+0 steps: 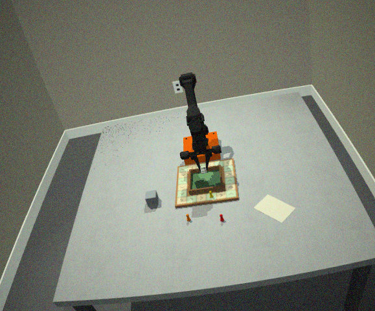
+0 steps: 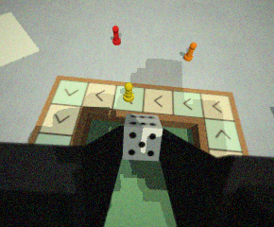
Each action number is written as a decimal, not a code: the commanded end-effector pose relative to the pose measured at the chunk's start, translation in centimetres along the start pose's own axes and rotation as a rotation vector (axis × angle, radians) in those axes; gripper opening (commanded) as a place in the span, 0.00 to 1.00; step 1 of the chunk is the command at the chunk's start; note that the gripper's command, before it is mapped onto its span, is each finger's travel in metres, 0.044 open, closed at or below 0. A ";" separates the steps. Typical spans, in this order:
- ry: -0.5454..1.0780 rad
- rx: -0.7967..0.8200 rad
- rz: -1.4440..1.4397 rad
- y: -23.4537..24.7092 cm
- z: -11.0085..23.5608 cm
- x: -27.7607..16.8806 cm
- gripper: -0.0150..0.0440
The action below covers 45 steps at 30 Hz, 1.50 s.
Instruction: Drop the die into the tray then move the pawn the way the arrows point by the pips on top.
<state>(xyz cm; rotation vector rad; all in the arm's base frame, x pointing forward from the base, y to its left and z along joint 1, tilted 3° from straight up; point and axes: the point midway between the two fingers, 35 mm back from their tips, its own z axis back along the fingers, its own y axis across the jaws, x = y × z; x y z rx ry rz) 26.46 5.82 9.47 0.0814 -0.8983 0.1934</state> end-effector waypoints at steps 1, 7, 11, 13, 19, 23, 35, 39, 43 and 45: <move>-0.023 -0.005 0.003 -0.2 1.9 0.7 0.25; -0.021 -0.005 0.003 -0.3 4.1 0.8 0.25; -0.021 -0.005 0.003 -0.3 4.1 0.7 0.25; -0.021 -0.005 0.003 -0.3 4.1 0.7 0.25; -0.021 -0.005 0.003 -0.3 4.1 0.7 0.25; -0.021 -0.005 0.003 -0.3 4.1 0.7 0.25; -0.021 -0.005 0.003 -0.3 4.1 0.7 0.25; -0.021 -0.005 0.003 -0.3 4.1 0.7 0.25; -0.021 -0.005 0.003 -0.3 4.1 0.7 0.25; -0.021 -0.005 0.003 -0.3 4.1 0.7 0.25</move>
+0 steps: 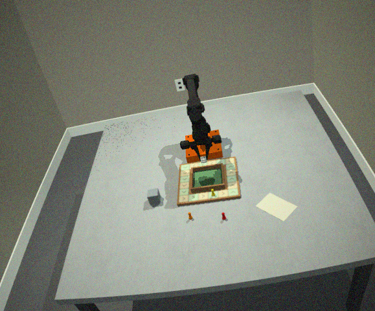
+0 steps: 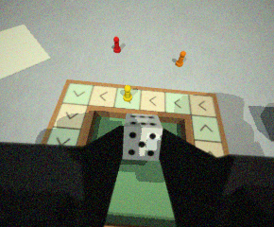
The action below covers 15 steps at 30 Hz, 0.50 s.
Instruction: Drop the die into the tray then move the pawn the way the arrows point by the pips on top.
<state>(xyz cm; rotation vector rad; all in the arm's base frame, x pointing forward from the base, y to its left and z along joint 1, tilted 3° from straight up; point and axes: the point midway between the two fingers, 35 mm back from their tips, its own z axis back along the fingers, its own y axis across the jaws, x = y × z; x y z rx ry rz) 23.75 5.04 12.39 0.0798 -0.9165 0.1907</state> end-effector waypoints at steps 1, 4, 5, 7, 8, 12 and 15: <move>-0.003 -0.001 0.003 0.0 0.1 0.1 0.25; -0.003 -0.001 0.003 0.0 0.1 0.1 0.25; -0.003 -0.001 0.003 0.0 0.1 0.1 0.25; -0.003 -0.001 0.003 0.0 0.1 0.1 0.25; -0.003 -0.001 0.003 0.0 0.1 0.1 0.25; -0.003 -0.001 0.003 0.0 0.1 0.1 0.25; 0.000 0.000 0.000 0.0 0.0 0.0 0.25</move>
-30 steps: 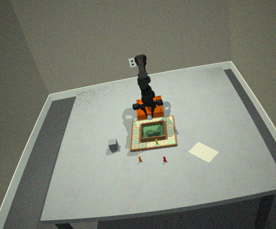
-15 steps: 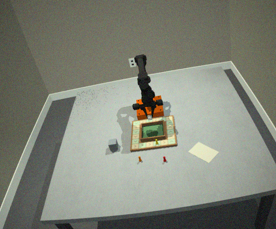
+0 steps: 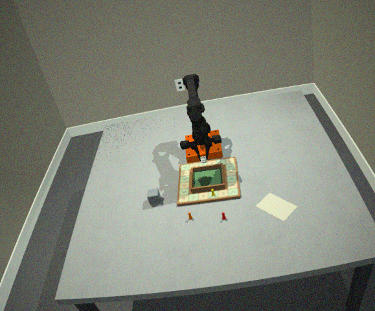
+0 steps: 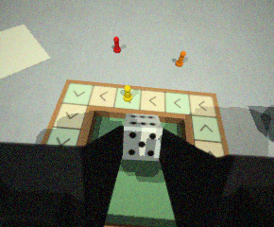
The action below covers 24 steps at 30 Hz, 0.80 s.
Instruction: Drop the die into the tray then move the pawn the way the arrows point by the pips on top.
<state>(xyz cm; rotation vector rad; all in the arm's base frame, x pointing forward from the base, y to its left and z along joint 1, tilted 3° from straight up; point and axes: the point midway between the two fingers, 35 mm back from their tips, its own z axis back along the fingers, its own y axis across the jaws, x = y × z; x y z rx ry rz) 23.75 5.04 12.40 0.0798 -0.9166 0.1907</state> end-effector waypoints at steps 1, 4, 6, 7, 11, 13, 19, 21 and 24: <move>0.000 0.000 0.000 0.0 0.0 0.0 0.25; 0.000 0.000 0.000 0.0 0.0 0.0 0.25; 0.000 0.000 0.000 0.0 0.0 0.0 0.25; 0.000 0.000 0.000 0.0 0.0 0.0 0.30; 0.000 0.000 0.000 0.0 0.0 0.0 0.48; 0.000 0.000 0.000 0.0 0.0 0.0 0.57; -0.003 -0.001 0.003 0.0 2.2 2.5 0.83; -0.003 -0.001 0.003 0.0 2.6 3.0 0.92; 0.005 -0.001 0.003 0.0 2.6 3.0 1.00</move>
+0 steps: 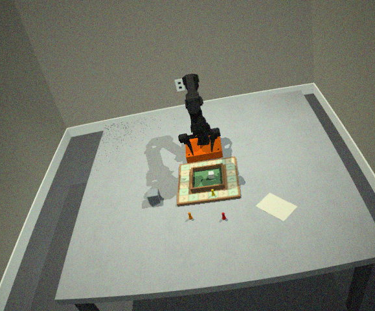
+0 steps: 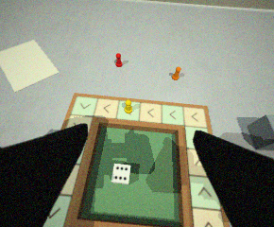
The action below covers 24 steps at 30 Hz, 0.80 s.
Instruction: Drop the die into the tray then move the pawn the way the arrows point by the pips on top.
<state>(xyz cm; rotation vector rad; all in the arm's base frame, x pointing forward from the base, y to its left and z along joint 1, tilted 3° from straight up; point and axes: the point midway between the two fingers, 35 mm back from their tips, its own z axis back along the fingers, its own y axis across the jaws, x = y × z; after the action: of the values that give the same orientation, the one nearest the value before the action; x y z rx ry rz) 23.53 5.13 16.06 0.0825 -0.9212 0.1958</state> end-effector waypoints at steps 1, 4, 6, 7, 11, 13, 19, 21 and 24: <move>0.036 -0.005 0.000 -0.1 0.1 0.2 1.00; 0.182 -0.005 0.001 -0.1 -0.8 -0.1 1.00; 0.284 -0.005 0.002 -0.1 -1.4 -0.4 1.00; 0.336 -0.005 0.002 -0.1 -1.7 -0.5 1.00; 0.531 -0.005 0.001 -0.1 -2.9 -1.0 1.00; 0.623 -0.005 0.000 -0.1 -3.4 -1.3 1.00; 0.744 -0.008 0.004 -0.2 -4.2 -2.0 1.00; 0.745 -0.007 0.007 -0.2 -4.3 -1.9 0.96; 0.760 0.009 0.045 0.1 -6.2 -0.3 0.82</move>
<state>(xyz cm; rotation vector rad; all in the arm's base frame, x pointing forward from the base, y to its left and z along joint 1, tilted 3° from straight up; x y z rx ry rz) 26.37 5.57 11.86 -0.0059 -0.1629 0.2197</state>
